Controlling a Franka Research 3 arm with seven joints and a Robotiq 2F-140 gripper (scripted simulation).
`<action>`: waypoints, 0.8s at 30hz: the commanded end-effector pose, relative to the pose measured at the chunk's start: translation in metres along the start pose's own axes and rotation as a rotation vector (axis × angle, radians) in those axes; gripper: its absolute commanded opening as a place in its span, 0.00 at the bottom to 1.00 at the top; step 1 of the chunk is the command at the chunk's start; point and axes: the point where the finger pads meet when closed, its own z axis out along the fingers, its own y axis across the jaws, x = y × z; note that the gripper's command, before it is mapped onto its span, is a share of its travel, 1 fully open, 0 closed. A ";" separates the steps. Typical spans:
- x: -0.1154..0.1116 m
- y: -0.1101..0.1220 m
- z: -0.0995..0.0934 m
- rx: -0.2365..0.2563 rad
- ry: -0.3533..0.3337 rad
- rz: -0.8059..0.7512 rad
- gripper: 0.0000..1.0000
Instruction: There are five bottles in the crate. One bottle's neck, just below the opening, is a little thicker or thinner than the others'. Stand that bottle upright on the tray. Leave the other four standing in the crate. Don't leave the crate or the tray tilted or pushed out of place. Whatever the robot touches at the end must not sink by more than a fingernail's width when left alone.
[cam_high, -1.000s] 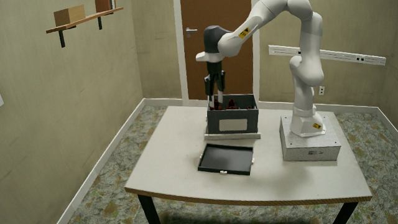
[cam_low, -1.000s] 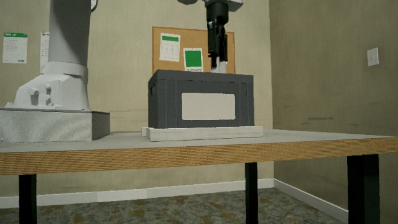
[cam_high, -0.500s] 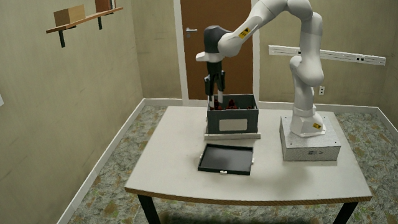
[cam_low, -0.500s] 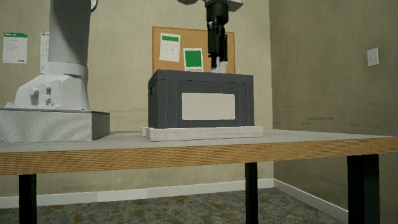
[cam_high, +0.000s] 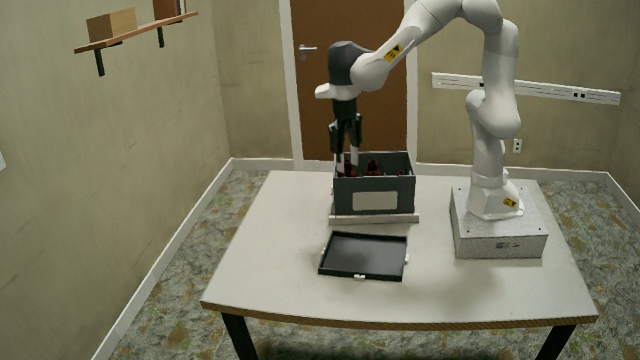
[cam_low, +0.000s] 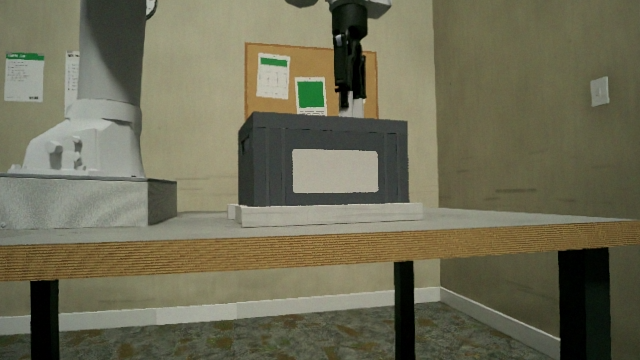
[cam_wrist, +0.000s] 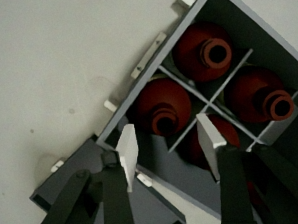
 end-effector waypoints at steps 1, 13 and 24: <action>0.000 -0.001 0.000 0.003 0.000 -0.001 0.44; 0.000 -0.001 0.001 0.003 0.000 -0.001 0.44; 0.000 -0.001 0.004 0.003 0.000 -0.001 0.44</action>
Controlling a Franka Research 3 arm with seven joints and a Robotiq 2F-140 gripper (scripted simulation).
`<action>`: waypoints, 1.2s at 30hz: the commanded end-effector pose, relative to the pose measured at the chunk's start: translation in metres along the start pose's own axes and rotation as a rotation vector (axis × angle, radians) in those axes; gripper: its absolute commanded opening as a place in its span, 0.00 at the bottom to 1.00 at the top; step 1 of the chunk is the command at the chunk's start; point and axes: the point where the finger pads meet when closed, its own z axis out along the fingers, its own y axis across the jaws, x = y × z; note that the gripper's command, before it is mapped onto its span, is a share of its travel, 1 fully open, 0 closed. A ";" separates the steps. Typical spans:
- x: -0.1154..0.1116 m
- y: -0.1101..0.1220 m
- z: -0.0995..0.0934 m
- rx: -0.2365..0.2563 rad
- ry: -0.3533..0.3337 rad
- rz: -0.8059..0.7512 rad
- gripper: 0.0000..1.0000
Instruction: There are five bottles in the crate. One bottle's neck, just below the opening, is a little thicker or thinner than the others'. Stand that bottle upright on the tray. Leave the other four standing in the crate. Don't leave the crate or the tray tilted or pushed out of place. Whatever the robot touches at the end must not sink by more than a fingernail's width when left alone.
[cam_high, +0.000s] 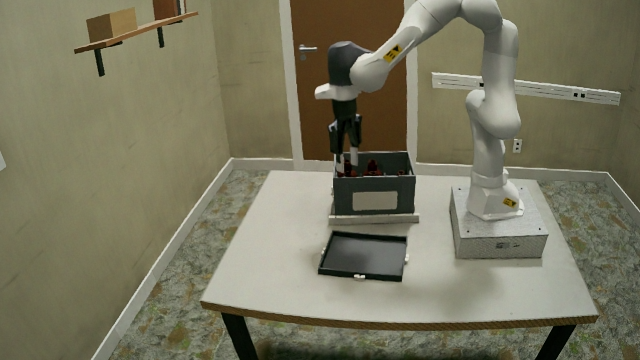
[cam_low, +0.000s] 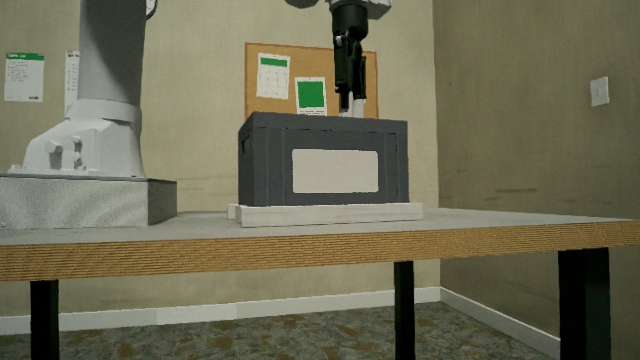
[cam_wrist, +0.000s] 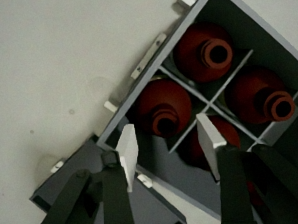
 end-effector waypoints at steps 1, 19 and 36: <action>0.000 -0.001 0.003 0.003 -0.001 -0.001 0.44; 0.000 -0.001 0.021 0.003 -0.001 -0.001 0.44; 0.000 -0.001 0.037 0.003 -0.001 -0.001 0.44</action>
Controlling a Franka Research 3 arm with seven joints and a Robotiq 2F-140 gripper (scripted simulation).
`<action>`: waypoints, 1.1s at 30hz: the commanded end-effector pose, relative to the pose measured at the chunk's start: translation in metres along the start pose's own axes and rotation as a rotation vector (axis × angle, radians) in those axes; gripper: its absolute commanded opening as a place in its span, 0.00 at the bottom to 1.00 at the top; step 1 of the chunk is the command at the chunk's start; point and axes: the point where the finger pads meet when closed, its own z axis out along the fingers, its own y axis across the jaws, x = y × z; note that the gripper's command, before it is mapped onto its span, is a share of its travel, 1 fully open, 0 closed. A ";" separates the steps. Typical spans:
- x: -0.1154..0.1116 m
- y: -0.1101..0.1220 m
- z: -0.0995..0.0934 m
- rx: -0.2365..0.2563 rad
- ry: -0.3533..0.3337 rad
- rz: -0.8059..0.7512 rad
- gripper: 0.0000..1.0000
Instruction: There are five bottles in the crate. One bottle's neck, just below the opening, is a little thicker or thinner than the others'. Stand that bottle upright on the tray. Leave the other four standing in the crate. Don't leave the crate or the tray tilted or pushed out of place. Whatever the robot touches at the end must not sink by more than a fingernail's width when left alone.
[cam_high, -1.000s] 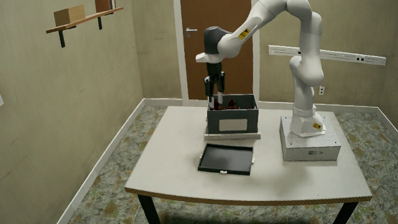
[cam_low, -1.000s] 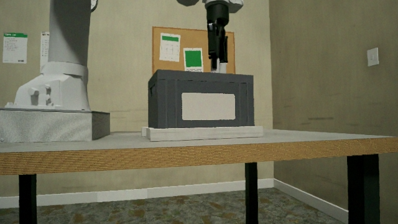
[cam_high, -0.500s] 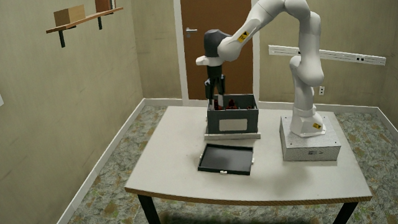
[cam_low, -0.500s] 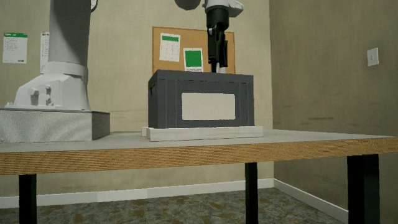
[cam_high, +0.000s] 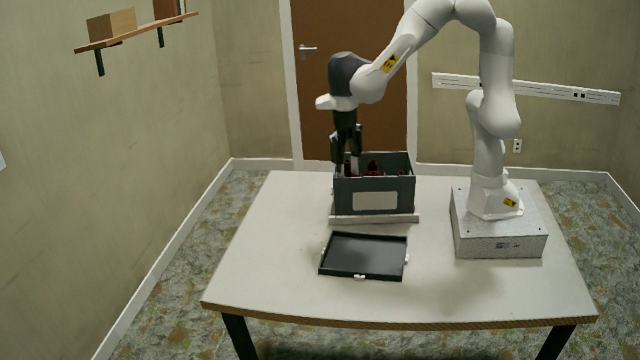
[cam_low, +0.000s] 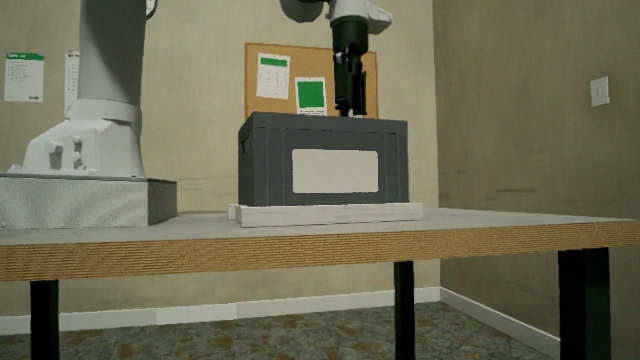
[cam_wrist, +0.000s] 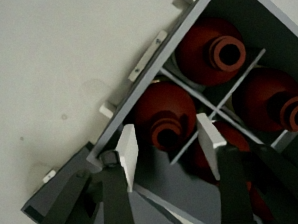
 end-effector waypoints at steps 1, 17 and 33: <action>0.001 -0.001 0.004 0.005 0.002 -0.004 0.44; 0.001 -0.001 0.007 0.005 0.002 -0.004 0.44; 0.001 -0.001 0.007 0.005 0.002 -0.004 0.44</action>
